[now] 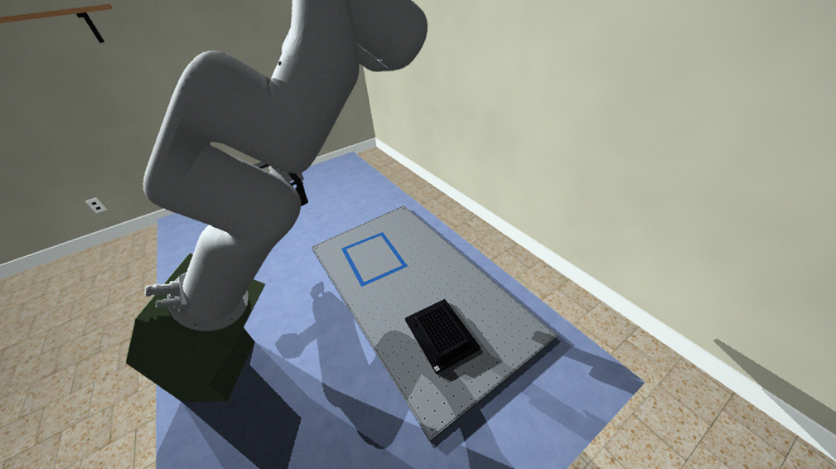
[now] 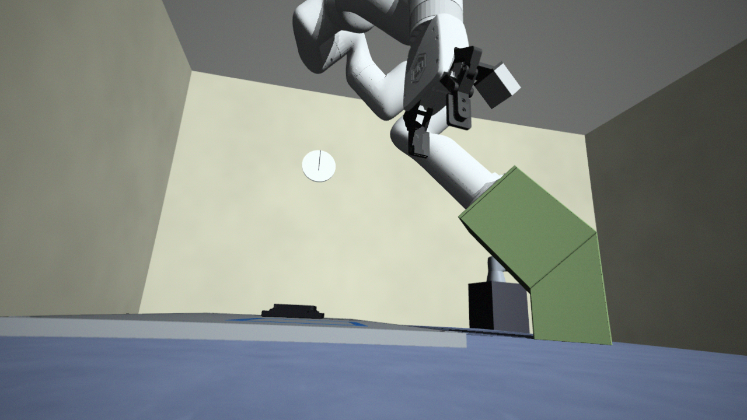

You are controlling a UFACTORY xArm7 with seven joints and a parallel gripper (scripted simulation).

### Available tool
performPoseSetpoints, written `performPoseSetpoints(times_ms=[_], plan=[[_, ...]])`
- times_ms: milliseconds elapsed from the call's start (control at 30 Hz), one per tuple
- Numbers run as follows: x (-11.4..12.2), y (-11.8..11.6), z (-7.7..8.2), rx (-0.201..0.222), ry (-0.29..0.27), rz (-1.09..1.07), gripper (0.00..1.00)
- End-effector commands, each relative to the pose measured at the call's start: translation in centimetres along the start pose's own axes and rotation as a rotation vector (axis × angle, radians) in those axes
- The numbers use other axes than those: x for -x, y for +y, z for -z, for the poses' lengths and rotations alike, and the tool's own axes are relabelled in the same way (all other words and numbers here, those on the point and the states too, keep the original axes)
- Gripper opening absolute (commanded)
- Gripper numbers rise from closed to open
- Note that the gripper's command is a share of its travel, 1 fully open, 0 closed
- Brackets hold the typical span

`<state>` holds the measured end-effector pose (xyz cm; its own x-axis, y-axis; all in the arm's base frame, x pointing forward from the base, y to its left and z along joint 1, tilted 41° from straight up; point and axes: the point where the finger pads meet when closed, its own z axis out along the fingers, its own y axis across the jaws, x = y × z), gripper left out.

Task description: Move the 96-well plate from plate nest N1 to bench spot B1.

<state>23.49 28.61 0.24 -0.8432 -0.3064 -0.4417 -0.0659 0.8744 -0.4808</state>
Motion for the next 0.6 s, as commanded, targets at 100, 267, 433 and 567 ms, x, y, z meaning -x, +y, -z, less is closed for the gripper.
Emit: performPoseSetpoints(times_ms=[100, 267, 433, 567], plan=[[0.4, -1.6, -1.0, 0.016, 0.080, -0.215, 1.00], [0.5, -2.0, -1.2, 0.018, 0.135, -0.365, 1.00], [0.6, -2.3, -1.4, 0.016, 0.178, -0.489, 1.00], [0.9, -3.1, -1.9, 0.013, 0.210, -0.584, 1.00]])
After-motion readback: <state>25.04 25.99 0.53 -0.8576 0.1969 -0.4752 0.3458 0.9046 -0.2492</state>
